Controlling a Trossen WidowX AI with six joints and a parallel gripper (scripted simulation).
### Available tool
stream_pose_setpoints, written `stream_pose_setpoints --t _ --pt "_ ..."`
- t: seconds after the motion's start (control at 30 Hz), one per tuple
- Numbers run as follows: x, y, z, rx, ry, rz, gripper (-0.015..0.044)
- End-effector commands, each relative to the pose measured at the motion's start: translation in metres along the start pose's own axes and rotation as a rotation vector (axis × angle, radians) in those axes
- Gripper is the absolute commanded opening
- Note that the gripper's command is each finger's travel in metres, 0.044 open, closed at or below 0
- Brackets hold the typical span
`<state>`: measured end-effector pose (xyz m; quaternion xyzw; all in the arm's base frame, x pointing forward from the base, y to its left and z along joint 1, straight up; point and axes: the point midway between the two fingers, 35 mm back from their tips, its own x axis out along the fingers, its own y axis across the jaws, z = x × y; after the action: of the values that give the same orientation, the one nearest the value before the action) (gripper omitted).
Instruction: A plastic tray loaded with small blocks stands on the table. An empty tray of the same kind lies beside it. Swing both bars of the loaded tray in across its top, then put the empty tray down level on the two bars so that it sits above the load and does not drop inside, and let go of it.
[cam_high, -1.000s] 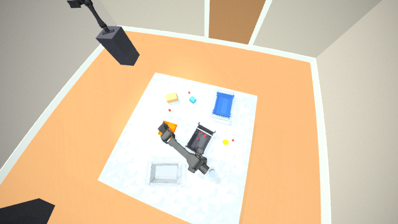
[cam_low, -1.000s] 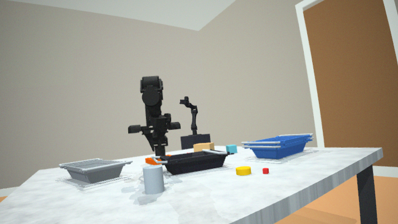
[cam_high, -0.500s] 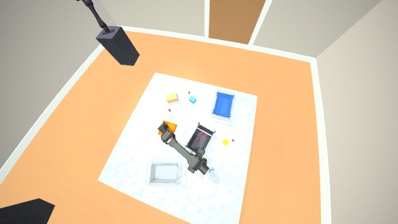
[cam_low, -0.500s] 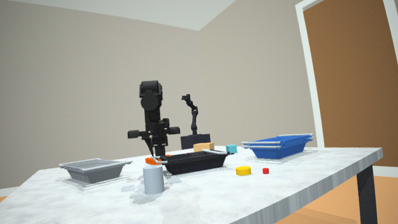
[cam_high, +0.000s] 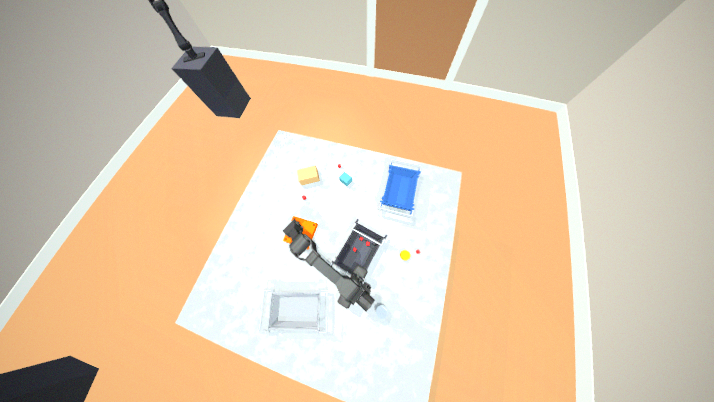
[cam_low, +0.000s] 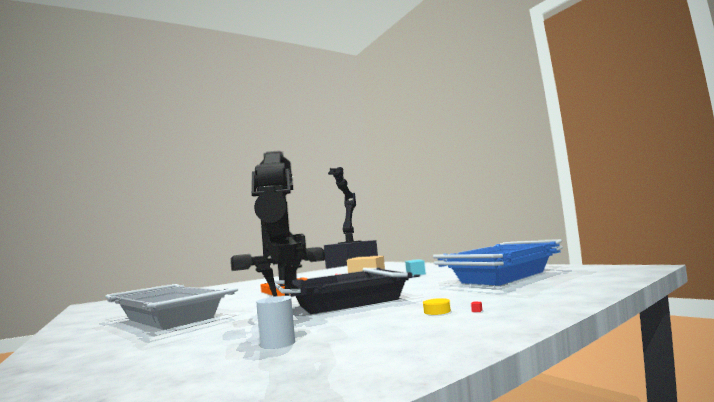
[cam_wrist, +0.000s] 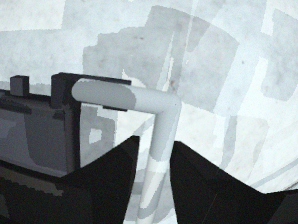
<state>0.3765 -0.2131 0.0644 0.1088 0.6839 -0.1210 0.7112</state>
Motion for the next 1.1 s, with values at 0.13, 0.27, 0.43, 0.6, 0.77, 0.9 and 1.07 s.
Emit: stream_pose_setpoints --t 0.13,0.27,0.43,0.6,0.77,0.9,1.07 --pt "-0.018 0.012 0.000 0.005 -0.002 0.005 0.0084" --pt "-0.027 0.020 0.000 0.005 -0.002 0.006 0.0084" --pt "-0.032 0.034 0.000 0.005 -0.002 0.007 0.0084" --pt "-0.032 0.047 0.000 0.005 -0.002 0.009 0.0084" --pt "-0.022 0.067 0.000 0.005 -0.002 0.011 0.0084" --pt "-0.012 0.076 0.000 0.005 -0.002 0.012 0.0084" --pt "-0.024 0.075 0.002 0.005 -0.002 0.011 0.0084"
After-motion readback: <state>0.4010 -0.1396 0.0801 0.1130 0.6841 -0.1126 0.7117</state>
